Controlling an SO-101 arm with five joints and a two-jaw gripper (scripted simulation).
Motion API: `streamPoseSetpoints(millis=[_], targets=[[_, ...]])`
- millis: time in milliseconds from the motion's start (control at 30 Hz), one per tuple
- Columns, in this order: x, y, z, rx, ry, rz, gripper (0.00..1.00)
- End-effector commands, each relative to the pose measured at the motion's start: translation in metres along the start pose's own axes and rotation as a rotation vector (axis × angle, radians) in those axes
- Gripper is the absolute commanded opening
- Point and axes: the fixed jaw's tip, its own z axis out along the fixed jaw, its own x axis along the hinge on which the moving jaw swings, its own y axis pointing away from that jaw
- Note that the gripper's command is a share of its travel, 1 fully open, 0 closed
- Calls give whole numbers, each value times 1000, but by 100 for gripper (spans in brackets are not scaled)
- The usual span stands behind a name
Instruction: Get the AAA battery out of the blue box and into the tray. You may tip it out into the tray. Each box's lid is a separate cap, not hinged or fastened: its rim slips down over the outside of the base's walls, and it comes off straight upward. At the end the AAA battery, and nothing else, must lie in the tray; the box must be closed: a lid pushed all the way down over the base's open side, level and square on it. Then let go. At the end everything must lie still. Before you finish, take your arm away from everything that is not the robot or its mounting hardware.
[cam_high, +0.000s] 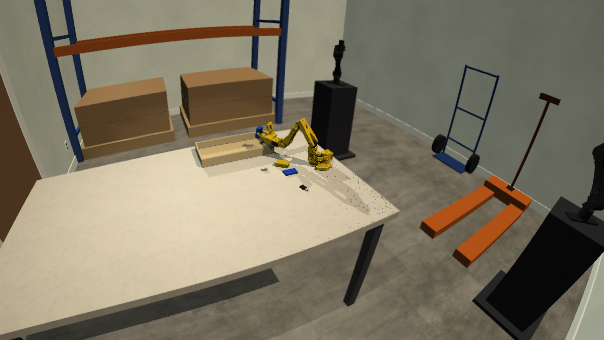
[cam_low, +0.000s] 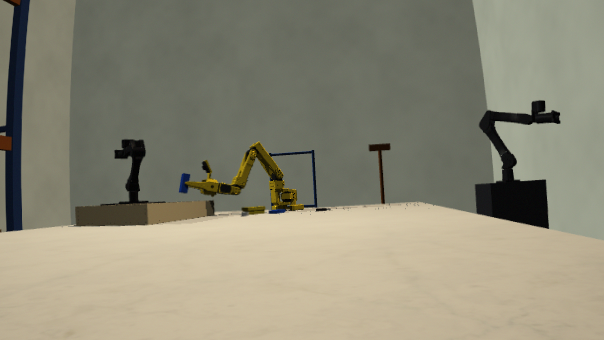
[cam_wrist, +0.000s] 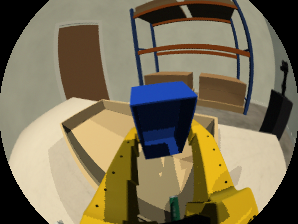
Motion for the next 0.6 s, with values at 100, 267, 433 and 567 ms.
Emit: streamPoseSetpoints(millis=[100, 267, 433, 567], targets=[[-11, -3, 6, 9, -29, -10, 19], [-7, -3, 6, 9, 1, -9, 19], [-5, -3, 6, 9, 22, -8, 19], [-1, -3, 6, 9, 54, -7, 19]])
